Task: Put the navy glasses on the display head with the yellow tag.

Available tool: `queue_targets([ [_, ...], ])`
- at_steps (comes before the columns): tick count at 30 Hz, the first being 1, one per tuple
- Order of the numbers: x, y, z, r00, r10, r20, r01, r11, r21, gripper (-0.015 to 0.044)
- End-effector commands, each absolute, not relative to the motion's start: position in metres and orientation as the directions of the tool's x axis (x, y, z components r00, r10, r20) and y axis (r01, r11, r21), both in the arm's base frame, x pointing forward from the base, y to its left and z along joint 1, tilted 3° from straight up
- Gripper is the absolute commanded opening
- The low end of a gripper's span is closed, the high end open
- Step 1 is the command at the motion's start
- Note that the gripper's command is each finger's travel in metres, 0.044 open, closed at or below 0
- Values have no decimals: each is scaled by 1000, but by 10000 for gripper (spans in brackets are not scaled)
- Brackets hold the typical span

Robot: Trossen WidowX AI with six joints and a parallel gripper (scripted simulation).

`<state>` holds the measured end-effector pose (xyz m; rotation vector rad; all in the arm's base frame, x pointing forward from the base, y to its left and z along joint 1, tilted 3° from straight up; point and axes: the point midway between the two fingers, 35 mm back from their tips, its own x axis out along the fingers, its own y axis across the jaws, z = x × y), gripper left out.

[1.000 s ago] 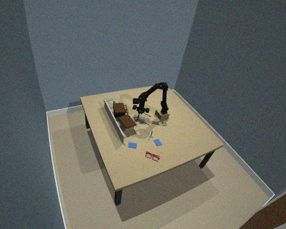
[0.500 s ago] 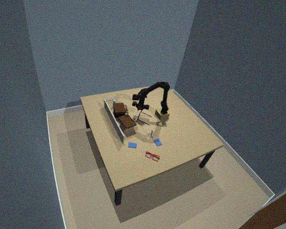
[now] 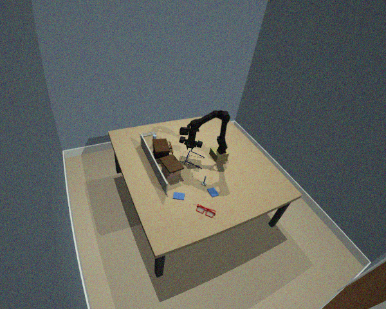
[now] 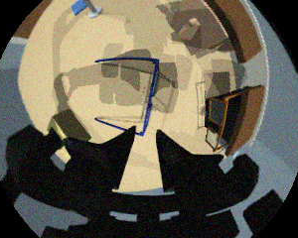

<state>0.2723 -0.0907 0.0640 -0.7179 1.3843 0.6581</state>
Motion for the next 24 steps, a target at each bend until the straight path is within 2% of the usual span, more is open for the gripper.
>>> queue_targets([
  [1,270,-89,63,74,4,-997,-775,630,-55,140],
  [24,274,-89,31,74,5,-997,-775,630,-54,140],
])
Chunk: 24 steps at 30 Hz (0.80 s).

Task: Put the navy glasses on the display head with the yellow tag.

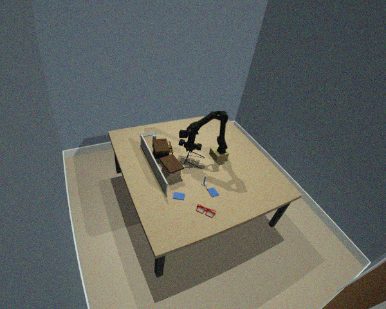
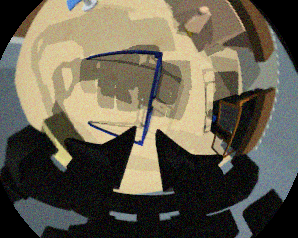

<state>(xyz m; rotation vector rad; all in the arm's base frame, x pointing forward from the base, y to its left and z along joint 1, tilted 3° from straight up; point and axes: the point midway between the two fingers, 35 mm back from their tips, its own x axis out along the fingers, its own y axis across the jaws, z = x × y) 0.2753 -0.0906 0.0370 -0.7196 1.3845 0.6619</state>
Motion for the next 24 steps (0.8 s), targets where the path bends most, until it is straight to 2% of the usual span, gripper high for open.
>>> queue_targets([
  [1,274,-89,29,74,5,-997,-775,630,-54,140],
  [20,274,-89,3,74,5,-997,-775,630,-54,140],
  [22,275,-90,6,76,-1,-997,-778,625,-60,87],
  [24,275,-90,6,76,-1,-997,-778,625,-60,74],
])
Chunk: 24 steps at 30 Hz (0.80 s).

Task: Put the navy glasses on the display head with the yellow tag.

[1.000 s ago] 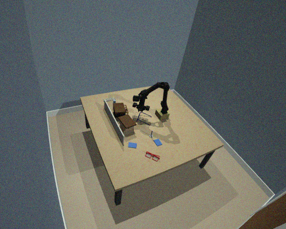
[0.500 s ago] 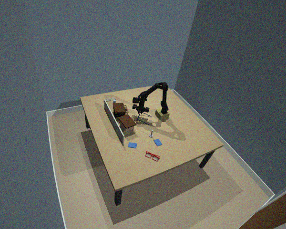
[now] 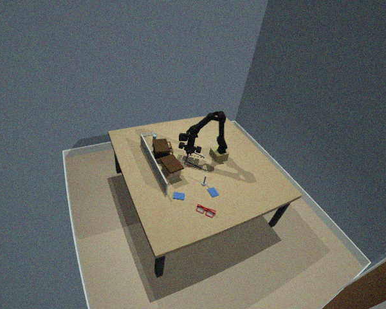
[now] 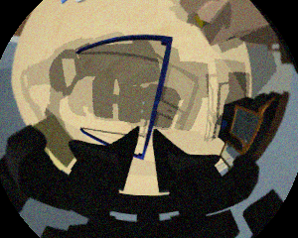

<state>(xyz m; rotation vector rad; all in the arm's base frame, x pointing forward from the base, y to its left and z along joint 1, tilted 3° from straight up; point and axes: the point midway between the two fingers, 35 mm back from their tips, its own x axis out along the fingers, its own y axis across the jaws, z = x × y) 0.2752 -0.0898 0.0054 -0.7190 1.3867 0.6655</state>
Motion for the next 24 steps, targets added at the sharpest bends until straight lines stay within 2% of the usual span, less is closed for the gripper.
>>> queue_targets([
  [1,275,-90,6,76,-1,-997,-778,625,-60,68],
  [11,275,-90,6,76,-1,-997,-778,625,-60,1],
  [18,276,-90,12,76,-1,-997,-778,625,-60,0],
  [24,276,-92,49,75,1,-997,-777,627,-58,0],
])
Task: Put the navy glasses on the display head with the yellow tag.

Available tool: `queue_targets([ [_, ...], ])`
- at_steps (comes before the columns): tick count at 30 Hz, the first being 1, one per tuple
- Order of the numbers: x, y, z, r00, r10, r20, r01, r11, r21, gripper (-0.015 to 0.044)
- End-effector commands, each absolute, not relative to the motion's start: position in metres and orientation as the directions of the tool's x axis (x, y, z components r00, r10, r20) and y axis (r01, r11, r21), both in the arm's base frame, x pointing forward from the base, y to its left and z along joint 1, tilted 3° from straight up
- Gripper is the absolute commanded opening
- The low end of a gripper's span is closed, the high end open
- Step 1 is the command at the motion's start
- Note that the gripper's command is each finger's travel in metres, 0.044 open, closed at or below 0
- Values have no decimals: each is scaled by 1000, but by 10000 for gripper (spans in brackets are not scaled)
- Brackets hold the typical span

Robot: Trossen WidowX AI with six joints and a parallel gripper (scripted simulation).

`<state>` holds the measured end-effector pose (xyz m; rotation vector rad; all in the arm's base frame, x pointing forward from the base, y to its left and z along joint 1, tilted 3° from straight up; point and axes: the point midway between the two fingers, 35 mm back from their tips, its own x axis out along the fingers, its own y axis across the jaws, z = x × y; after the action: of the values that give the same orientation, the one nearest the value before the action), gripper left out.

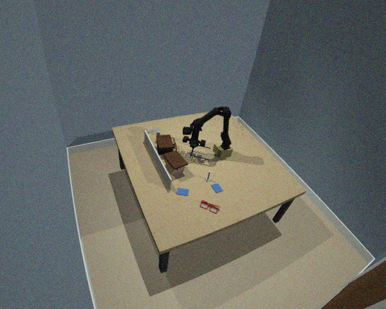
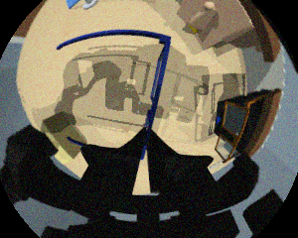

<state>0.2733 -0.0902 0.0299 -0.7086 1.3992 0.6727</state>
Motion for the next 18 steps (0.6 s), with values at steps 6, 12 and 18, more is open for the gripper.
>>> queue_targets([
  [6,274,-92,85,75,3,-997,-776,629,-56,0],
  [12,272,-93,104,74,4,-997,-775,630,-55,0],
  [18,275,-83,106,70,-12,-997,-726,685,-59,0],
])
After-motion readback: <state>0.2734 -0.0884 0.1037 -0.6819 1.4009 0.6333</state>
